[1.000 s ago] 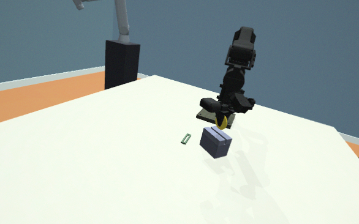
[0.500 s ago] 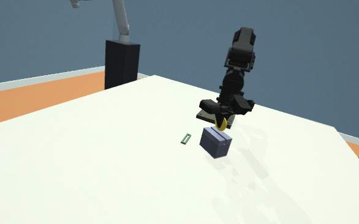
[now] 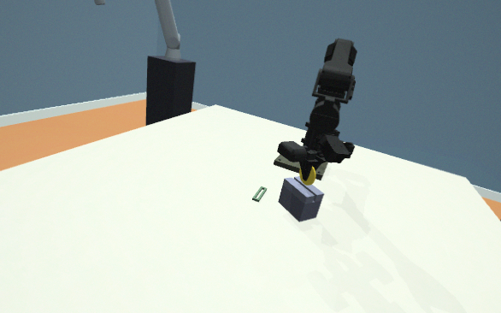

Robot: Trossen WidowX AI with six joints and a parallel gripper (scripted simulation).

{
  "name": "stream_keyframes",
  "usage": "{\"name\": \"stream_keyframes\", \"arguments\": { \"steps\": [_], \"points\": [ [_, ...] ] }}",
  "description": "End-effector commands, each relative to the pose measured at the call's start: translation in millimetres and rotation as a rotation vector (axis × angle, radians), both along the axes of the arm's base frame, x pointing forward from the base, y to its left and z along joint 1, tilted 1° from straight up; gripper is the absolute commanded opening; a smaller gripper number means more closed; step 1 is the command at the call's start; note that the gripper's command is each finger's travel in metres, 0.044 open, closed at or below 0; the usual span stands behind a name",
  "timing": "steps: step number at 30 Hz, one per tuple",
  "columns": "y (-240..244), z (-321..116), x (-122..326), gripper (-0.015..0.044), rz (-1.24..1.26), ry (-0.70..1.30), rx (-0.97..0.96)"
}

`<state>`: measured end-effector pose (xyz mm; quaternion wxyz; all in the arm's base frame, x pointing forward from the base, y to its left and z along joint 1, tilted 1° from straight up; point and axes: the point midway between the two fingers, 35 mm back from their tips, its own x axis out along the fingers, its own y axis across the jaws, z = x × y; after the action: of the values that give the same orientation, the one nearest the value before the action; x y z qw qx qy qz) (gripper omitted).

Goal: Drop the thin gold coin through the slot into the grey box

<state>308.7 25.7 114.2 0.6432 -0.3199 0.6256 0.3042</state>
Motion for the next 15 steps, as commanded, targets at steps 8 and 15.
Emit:
{"name": "stream_keyframes", "arguments": {
  "steps": [8, 15],
  "points": [
    [-0.1, -6.0, -0.7, 0.0000, 0.006, 0.004, 0.000],
    [0.0, -3.2, 0.0, 0.0161, 0.002, 0.000, 0.000]
  ]
}}
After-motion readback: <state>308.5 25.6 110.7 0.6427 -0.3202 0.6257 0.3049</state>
